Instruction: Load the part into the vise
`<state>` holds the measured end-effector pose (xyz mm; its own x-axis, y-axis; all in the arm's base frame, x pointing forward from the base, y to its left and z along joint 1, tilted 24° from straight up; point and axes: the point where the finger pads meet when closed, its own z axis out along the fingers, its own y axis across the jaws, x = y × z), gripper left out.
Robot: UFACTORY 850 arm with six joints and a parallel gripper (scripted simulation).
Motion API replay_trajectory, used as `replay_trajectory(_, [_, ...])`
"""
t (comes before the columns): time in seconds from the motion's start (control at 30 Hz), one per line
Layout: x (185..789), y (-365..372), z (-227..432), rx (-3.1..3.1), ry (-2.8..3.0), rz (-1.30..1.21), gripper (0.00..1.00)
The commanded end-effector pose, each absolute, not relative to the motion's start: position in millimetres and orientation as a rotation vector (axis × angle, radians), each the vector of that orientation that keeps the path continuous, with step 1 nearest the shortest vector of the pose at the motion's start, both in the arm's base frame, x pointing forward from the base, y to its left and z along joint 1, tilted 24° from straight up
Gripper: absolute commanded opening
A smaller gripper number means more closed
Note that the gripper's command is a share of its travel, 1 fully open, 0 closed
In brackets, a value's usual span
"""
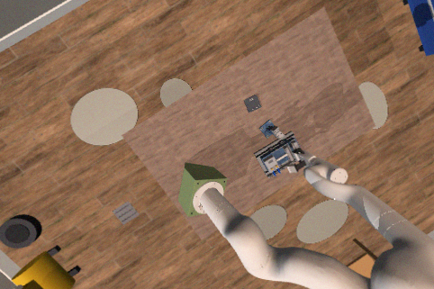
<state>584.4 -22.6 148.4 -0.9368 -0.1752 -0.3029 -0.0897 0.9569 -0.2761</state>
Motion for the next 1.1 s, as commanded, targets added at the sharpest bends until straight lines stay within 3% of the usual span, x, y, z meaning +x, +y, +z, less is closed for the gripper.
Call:
replay_trajectory(0.0, [585.2,-22.6,148.6,-0.193,2.779,-0.371,0.0])
replay_trajectory(1.07, [588.5,-24.9,139.6,-0.193,2.779,-0.371,0.0])
